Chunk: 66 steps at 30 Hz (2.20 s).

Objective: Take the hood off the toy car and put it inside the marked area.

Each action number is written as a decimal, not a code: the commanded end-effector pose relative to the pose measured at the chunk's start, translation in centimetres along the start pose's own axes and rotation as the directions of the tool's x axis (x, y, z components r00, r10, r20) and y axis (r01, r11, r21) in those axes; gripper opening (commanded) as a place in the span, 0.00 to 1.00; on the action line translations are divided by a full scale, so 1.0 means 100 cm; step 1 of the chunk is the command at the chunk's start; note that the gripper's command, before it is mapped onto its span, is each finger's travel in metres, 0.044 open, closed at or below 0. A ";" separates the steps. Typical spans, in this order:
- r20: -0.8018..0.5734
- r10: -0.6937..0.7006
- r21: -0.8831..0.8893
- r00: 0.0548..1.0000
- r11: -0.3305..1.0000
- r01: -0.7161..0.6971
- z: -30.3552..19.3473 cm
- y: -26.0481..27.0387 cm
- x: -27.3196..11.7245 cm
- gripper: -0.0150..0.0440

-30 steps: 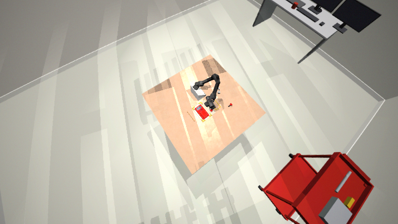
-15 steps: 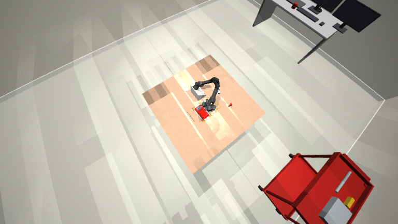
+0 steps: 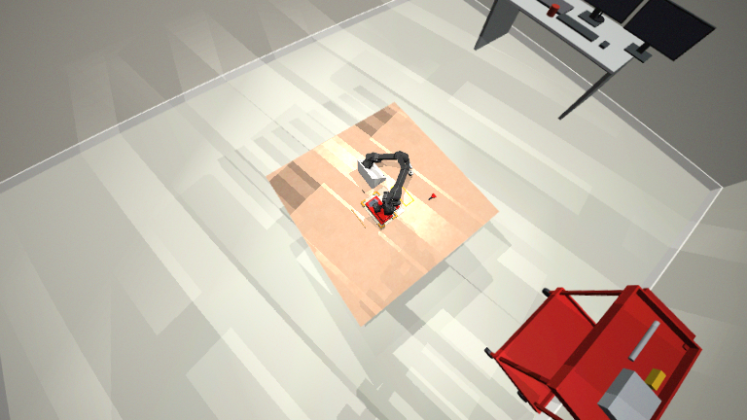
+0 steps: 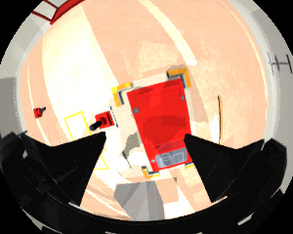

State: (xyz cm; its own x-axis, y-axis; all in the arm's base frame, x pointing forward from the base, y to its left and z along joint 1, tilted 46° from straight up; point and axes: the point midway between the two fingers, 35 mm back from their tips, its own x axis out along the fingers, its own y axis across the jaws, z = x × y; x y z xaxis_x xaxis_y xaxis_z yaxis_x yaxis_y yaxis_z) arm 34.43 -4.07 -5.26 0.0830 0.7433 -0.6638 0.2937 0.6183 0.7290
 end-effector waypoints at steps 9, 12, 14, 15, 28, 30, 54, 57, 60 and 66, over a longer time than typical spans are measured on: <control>-0.030 -0.060 -0.324 0.998 0.945 0.047 0.009 -0.028 -0.003 1.00; -0.030 -0.060 -0.324 0.998 0.945 0.047 0.010 -0.028 -0.002 1.00; -0.030 -0.060 -0.324 0.998 0.945 0.047 0.010 -0.028 -0.002 1.00; -0.030 -0.060 -0.324 0.998 0.945 0.047 0.010 -0.028 -0.001 1.00; -0.030 -0.060 -0.324 0.998 0.945 0.048 0.010 -0.029 0.009 1.00; -0.030 -0.060 -0.324 0.998 0.945 0.048 0.010 -0.029 0.010 1.00; -0.030 -0.060 -0.324 0.998 0.945 0.047 0.010 -0.029 0.028 1.00; -0.030 -0.060 -0.324 0.998 0.945 0.047 0.010 -0.029 0.030 1.00; -0.030 -0.059 -0.324 0.998 0.945 0.046 0.010 -0.029 0.033 1.00; -0.030 -0.059 -0.324 0.998 0.945 0.046 0.010 -0.029 0.037 1.00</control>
State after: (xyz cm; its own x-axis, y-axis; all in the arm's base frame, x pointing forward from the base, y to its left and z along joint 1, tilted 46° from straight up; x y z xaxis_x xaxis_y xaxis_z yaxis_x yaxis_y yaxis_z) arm 34.85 -3.62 -9.83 0.0356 0.7093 -0.7040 -0.0330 0.7049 0.7086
